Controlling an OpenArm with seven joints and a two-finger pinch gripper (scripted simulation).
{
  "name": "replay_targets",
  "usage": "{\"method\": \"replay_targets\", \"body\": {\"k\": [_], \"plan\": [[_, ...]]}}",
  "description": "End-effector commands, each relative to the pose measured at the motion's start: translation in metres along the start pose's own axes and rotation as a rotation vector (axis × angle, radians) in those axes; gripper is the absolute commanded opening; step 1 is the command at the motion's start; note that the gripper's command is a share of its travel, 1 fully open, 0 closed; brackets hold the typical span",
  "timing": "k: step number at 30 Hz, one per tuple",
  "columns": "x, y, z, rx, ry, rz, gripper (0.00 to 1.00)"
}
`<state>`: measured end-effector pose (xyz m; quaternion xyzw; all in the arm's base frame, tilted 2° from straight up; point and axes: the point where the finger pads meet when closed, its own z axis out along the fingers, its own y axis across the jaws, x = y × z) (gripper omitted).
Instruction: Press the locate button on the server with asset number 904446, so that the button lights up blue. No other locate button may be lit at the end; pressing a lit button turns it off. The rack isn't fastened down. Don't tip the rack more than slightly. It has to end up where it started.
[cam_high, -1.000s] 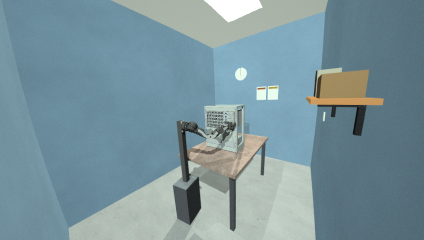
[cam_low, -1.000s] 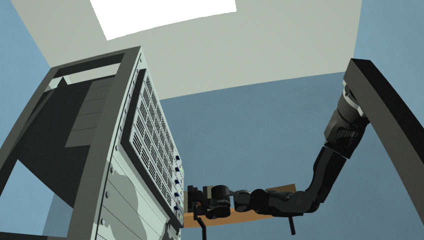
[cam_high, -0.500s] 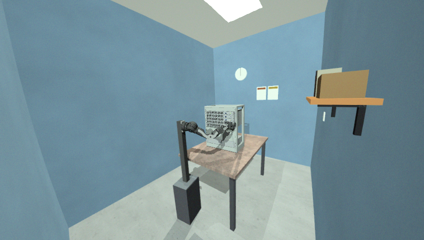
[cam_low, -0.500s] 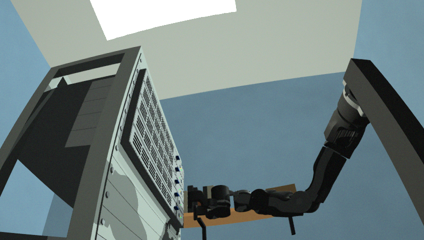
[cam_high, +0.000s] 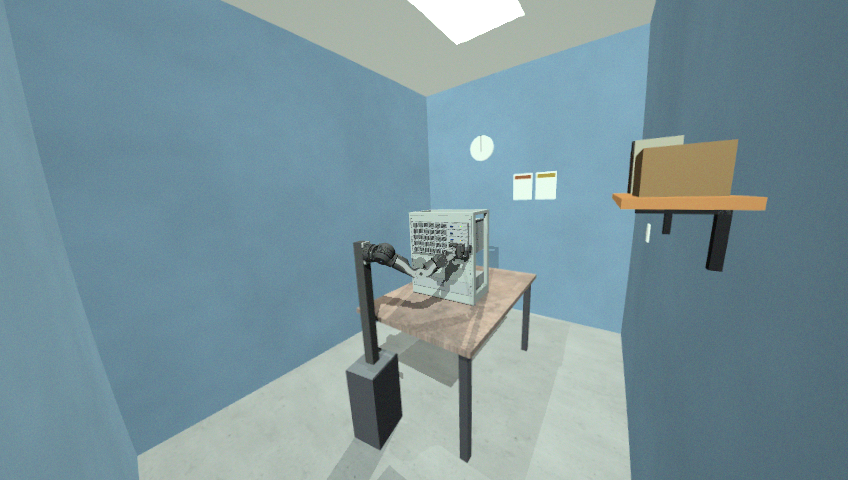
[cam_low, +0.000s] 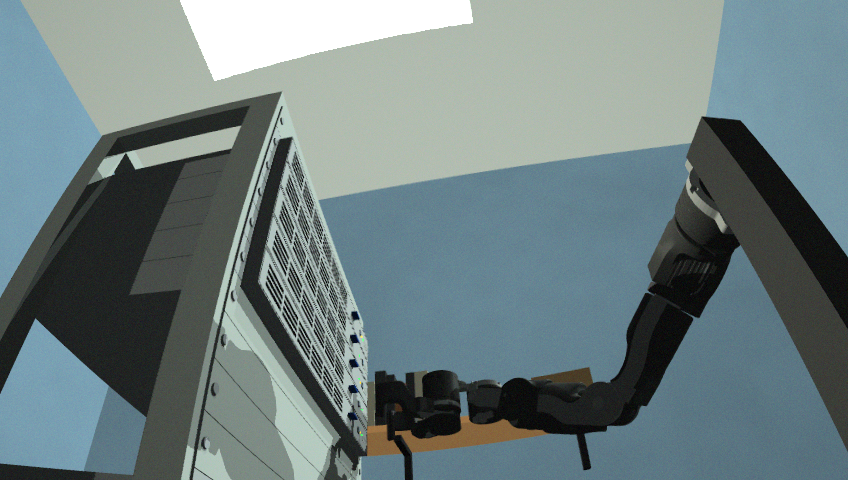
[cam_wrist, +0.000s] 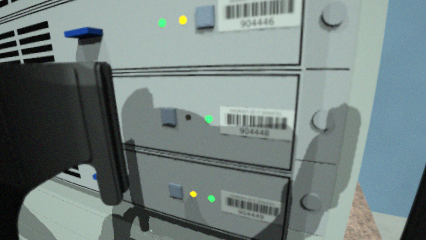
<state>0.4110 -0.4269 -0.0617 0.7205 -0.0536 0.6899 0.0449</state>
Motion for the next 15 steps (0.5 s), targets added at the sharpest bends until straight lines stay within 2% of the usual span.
{"method": "replay_targets", "body": {"k": [1,7,15], "plan": [[0.001,0.001,0.0,-0.005,0.003,-0.002,0.6],[0.001,0.001,-0.003,-0.005,0.003,-0.002,0.6],[0.001,0.001,-0.019,-0.005,0.003,-0.002,0.6]]}}
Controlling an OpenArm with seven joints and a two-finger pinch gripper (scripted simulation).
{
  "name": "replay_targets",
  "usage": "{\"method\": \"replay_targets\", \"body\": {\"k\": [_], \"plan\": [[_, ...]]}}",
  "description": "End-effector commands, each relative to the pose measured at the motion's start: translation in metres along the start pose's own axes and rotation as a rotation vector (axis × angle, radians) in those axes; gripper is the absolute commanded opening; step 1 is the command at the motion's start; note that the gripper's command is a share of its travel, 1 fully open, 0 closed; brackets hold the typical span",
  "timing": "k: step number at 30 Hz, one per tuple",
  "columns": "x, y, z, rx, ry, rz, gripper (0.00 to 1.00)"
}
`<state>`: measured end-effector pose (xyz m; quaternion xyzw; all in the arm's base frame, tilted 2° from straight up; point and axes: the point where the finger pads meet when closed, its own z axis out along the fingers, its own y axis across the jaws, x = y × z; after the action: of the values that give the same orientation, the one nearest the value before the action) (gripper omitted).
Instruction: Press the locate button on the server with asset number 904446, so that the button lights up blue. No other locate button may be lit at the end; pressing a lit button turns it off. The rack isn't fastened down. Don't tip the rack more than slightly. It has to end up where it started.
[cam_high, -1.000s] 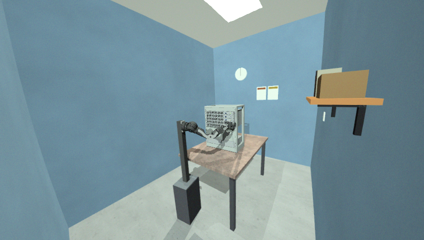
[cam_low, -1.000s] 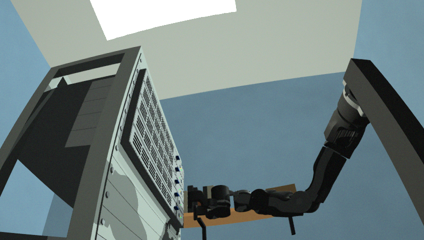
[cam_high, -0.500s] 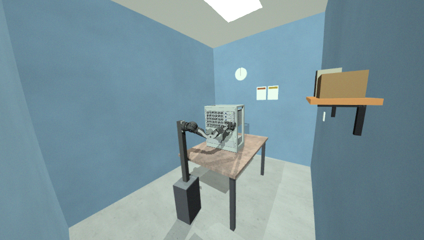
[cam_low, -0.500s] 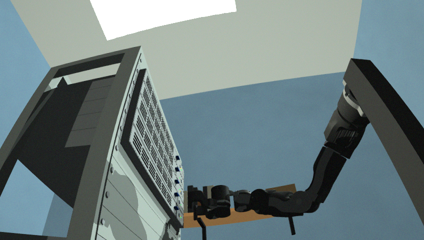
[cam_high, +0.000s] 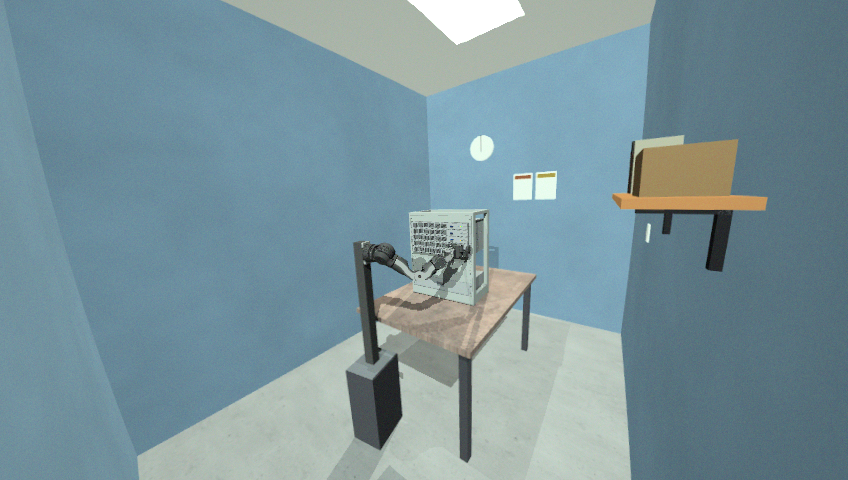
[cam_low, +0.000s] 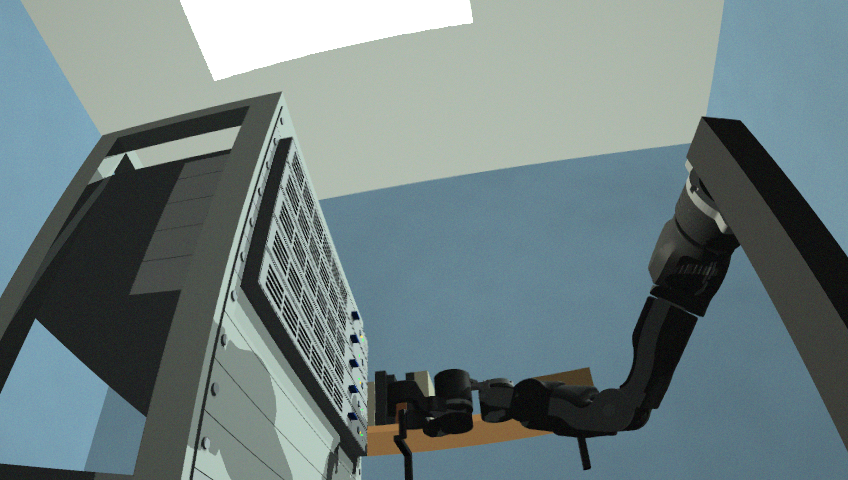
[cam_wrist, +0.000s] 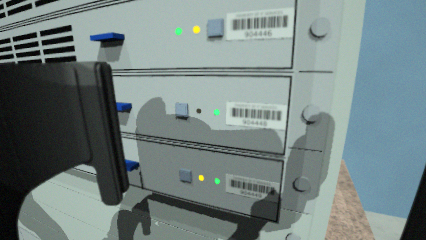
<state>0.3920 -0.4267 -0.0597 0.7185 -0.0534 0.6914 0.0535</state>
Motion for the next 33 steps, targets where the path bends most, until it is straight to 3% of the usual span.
{"method": "replay_targets", "body": {"k": [1,16,25,33], "plan": [[0.0,-0.002,-0.003,0.007,-0.003,0.01,0.6],[0.0,-0.002,-0.029,0.007,-0.003,0.01,0.6],[0.002,-0.002,-0.031,0.007,-0.003,0.01,0.6],[0.015,-0.001,-0.031,0.007,-0.003,0.01,0.6]]}}
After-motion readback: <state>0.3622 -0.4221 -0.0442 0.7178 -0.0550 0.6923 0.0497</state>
